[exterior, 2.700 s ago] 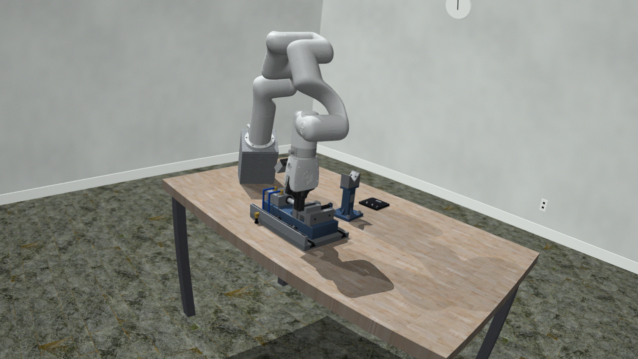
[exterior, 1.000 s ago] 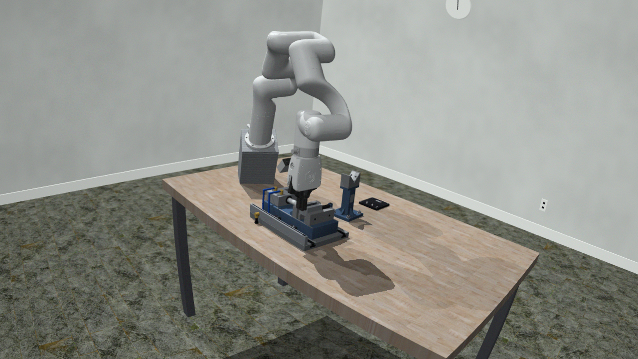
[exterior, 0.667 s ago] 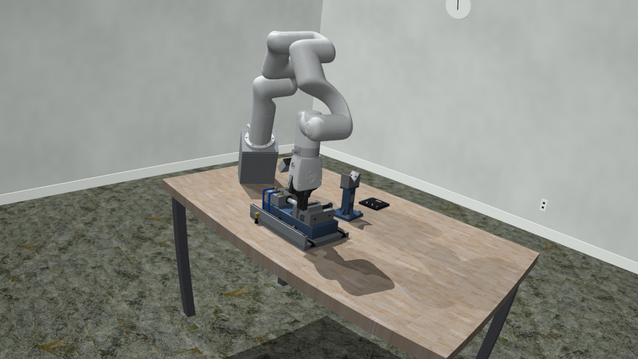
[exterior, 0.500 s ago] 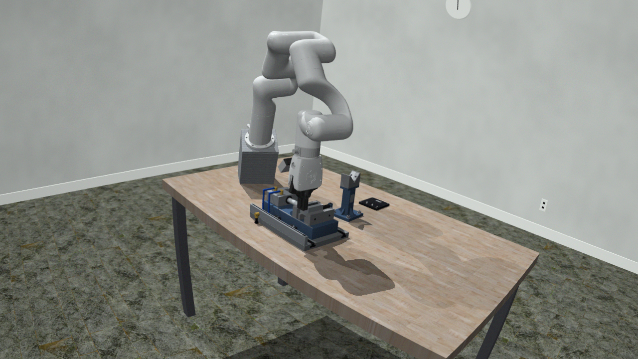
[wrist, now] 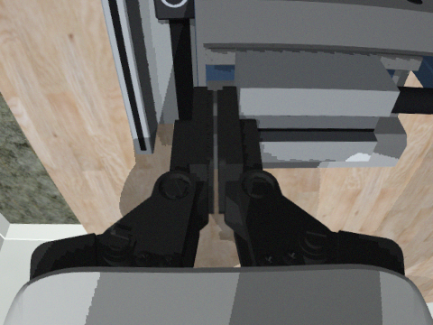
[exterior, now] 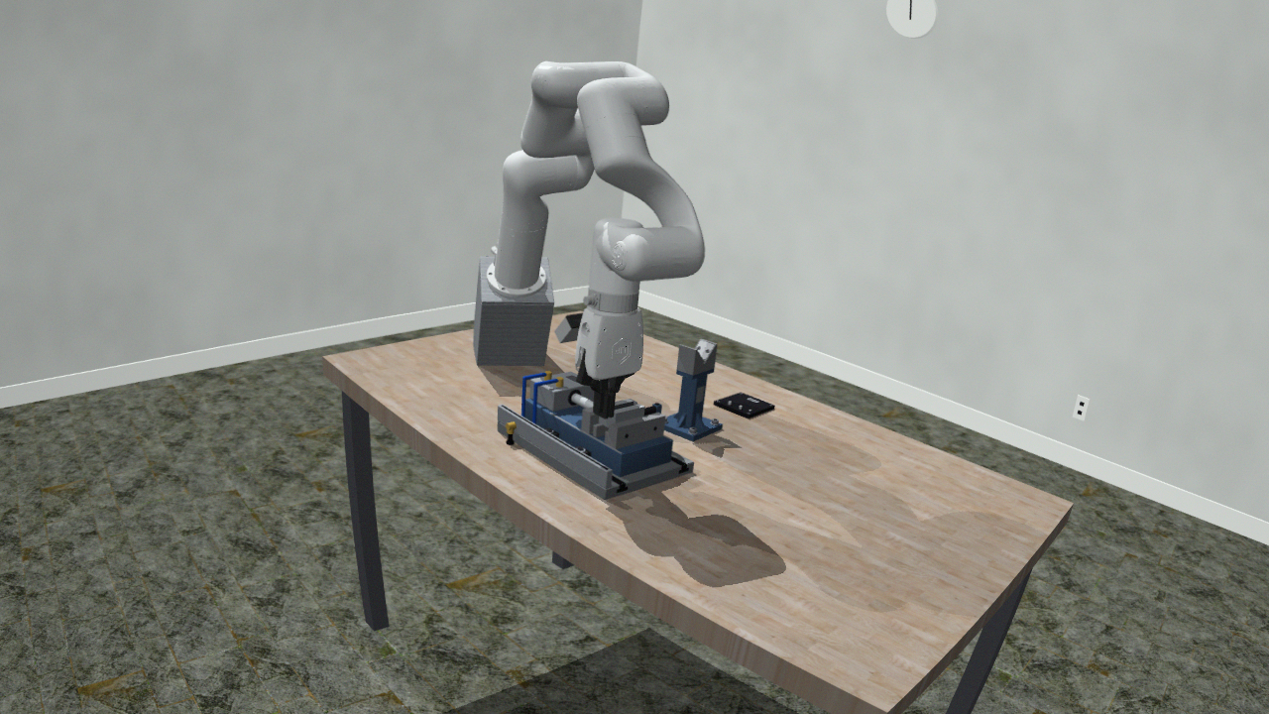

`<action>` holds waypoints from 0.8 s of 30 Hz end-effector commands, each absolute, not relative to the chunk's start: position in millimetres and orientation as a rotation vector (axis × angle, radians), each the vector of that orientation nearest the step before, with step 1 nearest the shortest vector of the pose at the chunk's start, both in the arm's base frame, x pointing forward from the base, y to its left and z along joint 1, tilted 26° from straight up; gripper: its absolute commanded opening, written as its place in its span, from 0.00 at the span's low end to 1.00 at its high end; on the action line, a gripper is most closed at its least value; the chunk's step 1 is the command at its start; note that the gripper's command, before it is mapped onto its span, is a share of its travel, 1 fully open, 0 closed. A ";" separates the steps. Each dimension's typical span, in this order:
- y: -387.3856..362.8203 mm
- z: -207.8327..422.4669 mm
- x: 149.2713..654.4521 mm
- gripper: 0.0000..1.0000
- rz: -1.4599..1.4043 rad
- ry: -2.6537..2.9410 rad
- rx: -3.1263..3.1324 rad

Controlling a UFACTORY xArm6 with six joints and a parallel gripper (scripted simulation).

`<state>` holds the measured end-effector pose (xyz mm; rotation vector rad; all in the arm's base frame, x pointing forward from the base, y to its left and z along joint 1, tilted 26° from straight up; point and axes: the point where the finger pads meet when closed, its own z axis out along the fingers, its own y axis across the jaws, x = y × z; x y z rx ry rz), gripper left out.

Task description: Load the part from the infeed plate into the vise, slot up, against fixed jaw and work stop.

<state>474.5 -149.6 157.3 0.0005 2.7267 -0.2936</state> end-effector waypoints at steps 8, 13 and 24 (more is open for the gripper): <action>-147.4 158.4 475.3 0.00 -0.294 2.724 0.000; -146.1 158.1 475.3 0.00 -0.294 2.724 0.001; -144.0 157.6 475.4 0.00 -0.294 2.724 0.000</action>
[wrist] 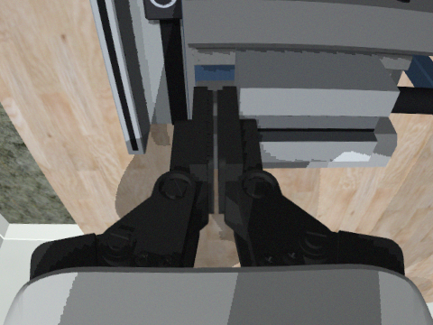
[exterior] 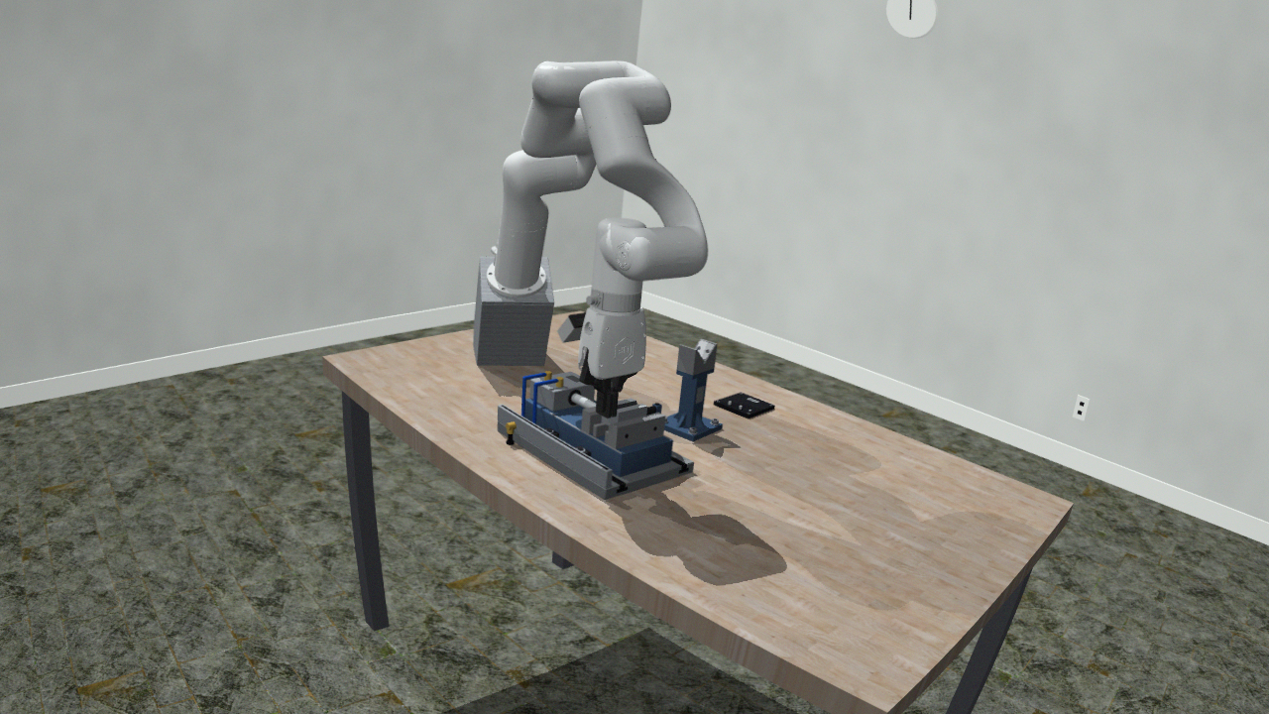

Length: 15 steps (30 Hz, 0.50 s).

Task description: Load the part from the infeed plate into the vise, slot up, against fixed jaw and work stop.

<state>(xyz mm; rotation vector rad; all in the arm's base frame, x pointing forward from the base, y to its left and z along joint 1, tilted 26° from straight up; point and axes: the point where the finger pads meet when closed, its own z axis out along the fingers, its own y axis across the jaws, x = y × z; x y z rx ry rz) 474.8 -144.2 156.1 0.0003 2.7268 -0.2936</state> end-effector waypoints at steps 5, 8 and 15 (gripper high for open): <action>-142.9 157.4 475.5 0.00 -0.294 2.724 0.000; -142.4 157.3 475.5 0.00 -0.294 2.724 0.000; -141.4 157.1 475.5 0.00 -0.294 2.724 0.001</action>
